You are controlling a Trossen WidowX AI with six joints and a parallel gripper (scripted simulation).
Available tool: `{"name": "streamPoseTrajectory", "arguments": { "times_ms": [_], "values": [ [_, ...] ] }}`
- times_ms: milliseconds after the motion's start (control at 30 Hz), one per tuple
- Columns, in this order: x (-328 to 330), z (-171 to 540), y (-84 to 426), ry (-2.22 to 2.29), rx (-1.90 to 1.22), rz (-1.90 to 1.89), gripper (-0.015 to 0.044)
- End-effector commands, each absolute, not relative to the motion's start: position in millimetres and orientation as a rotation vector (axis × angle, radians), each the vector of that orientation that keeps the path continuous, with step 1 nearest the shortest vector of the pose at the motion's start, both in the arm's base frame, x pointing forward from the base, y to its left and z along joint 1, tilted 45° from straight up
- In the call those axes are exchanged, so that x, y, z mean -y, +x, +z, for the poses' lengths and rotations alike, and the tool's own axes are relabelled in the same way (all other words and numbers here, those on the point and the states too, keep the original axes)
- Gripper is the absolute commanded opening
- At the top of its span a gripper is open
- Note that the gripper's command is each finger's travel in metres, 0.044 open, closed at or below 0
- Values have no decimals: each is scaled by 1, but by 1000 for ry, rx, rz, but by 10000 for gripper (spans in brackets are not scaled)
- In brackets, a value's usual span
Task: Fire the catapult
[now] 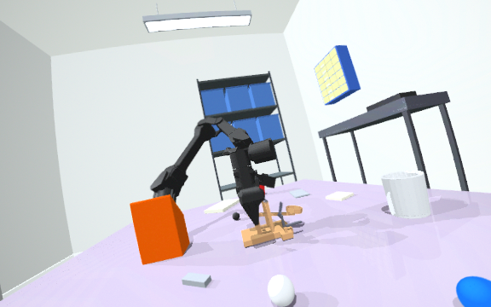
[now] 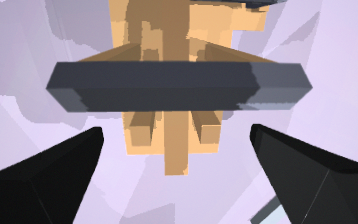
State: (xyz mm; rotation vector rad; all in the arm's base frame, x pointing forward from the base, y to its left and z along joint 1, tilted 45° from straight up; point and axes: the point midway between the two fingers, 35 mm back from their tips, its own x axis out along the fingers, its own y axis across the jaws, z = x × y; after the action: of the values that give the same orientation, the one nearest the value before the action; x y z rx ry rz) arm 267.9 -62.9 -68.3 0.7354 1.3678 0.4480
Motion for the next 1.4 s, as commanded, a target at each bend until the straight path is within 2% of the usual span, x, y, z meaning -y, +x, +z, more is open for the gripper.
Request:
{"name": "streamPoseTrajectory", "arguments": {
  "times_ms": [0,400,767,967,1100,1367],
  "values": [
    [57,-73,268,745,-1371,450,440],
    [44,-84,270,746,-1370,453,440],
    [48,-82,270,737,-1368,451,151],
    [48,-82,270,737,-1368,451,111],
    [75,-55,264,737,-1369,449,6],
    [86,-49,266,670,-1342,503,0]
  ]
}}
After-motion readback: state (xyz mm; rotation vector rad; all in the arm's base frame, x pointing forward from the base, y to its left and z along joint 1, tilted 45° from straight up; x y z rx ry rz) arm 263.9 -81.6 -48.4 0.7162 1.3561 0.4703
